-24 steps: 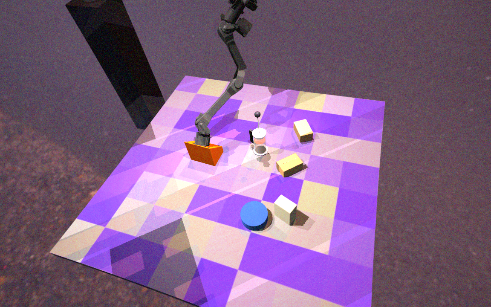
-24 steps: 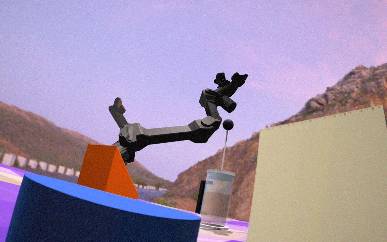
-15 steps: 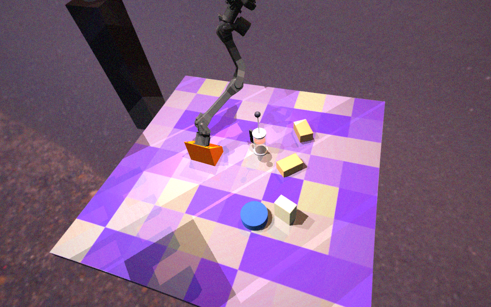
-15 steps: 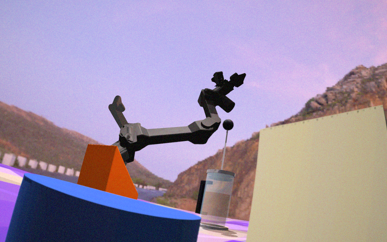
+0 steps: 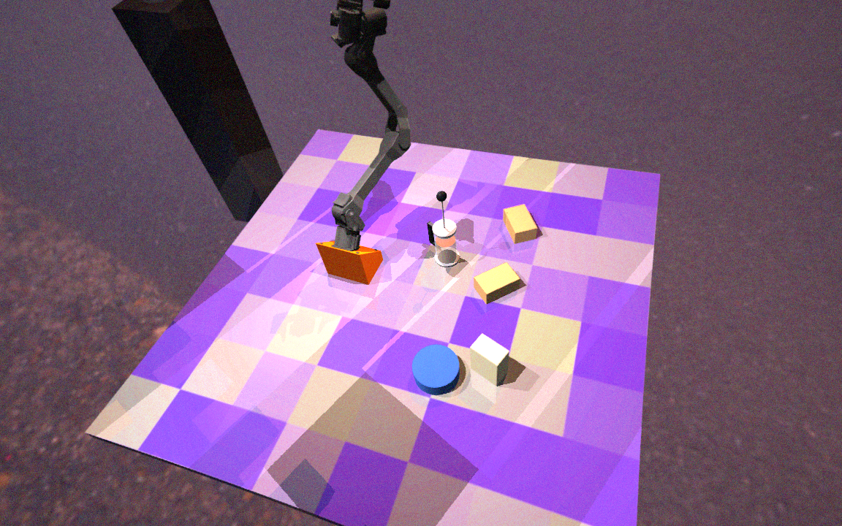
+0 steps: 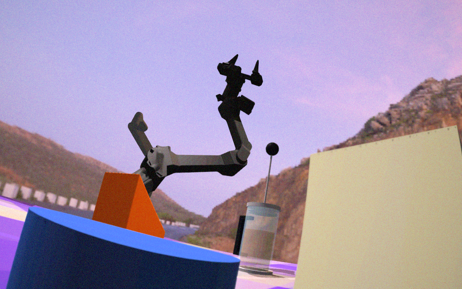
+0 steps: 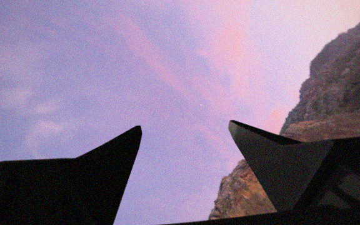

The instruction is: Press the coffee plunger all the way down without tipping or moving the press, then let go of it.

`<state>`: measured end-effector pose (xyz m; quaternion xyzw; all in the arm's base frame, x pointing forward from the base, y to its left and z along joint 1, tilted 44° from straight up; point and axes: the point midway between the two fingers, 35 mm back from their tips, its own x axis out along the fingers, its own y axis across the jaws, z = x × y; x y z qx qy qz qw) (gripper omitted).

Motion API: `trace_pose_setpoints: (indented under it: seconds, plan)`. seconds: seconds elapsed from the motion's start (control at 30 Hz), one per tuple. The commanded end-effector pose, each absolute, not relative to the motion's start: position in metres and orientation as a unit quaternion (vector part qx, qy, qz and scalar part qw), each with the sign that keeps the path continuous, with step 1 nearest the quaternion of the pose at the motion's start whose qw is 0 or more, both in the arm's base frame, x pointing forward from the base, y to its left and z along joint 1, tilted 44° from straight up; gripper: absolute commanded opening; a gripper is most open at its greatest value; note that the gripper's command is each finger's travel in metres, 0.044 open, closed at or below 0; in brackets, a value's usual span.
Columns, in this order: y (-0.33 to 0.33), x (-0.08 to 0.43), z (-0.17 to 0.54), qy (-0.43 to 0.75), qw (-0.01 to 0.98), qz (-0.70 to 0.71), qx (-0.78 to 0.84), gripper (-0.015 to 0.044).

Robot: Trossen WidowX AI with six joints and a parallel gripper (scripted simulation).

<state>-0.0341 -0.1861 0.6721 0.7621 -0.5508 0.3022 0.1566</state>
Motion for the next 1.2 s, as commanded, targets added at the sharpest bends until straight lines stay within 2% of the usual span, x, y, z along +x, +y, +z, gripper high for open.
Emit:
trace_pose_setpoints:
  seconds: [0.0, 0.2, 0.37, 0.57, 0.7, 0.9, 1.07, 1.17]
  plan:
    - [-0.236, -0.038, 0.620, -0.516, -0.043, 0.319, 0.793, 0.0440]
    - [-0.289, -0.014, 0.534, -0.439, -0.331, 0.308, 0.776, 0.0440]
    - [-0.307, 0.024, 0.466, -0.361, -0.539, 0.271, 0.711, 0.0440]
    - [-0.295, 0.084, 0.380, -0.258, -0.777, 0.183, 0.545, 0.0440]
    - [-0.265, 0.124, 0.331, -0.194, -0.898, 0.103, 0.382, 0.0440]
    - [-0.193, 0.173, 0.279, -0.124, -0.990, -0.036, 0.061, 0.0440]
    - [-0.128, 0.195, 0.262, -0.104, -0.955, -0.136, -0.243, 0.0440]
    - [-0.111, 0.197, 0.260, -0.106, -0.925, -0.153, -0.332, 0.0440]
